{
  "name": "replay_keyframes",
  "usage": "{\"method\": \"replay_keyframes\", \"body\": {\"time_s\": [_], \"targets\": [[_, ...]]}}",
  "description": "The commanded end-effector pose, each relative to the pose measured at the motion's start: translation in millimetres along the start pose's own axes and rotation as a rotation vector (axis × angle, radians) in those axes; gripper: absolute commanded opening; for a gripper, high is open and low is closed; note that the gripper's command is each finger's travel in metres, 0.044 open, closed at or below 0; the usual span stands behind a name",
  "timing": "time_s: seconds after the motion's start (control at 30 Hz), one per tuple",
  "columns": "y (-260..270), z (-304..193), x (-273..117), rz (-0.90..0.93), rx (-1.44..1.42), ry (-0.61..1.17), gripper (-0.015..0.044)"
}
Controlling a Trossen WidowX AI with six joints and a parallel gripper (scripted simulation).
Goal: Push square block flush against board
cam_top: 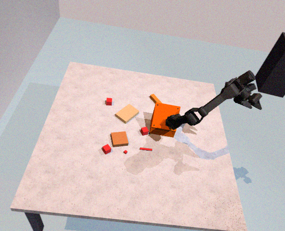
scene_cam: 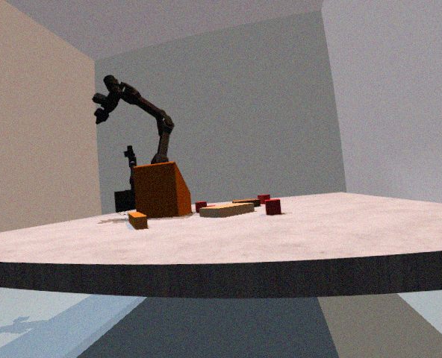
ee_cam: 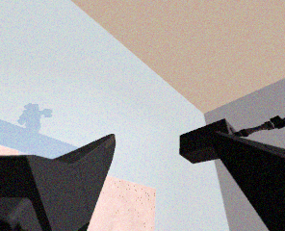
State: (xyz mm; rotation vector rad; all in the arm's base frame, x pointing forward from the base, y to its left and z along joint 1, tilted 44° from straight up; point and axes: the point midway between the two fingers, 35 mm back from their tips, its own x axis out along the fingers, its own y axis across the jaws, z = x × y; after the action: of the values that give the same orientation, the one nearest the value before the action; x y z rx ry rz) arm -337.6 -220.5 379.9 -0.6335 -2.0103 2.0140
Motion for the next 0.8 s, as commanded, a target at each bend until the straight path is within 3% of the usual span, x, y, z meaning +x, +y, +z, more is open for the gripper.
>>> {"method": "replay_keyframes", "body": {"time_s": [0.0, 0.13, 0.47, 0.77], "targets": [[0, 0, 0, 0.000, 0.000, 0.000, 0.0374], [8, 9, -9, 0.019, -0.011, -0.047, 0.0269], [62, 56, -83, 0.155, -0.096, -0.348, 0.0006], [111, 77, -159, 0.283, -0.187, -0.604, 0.0000]]}}
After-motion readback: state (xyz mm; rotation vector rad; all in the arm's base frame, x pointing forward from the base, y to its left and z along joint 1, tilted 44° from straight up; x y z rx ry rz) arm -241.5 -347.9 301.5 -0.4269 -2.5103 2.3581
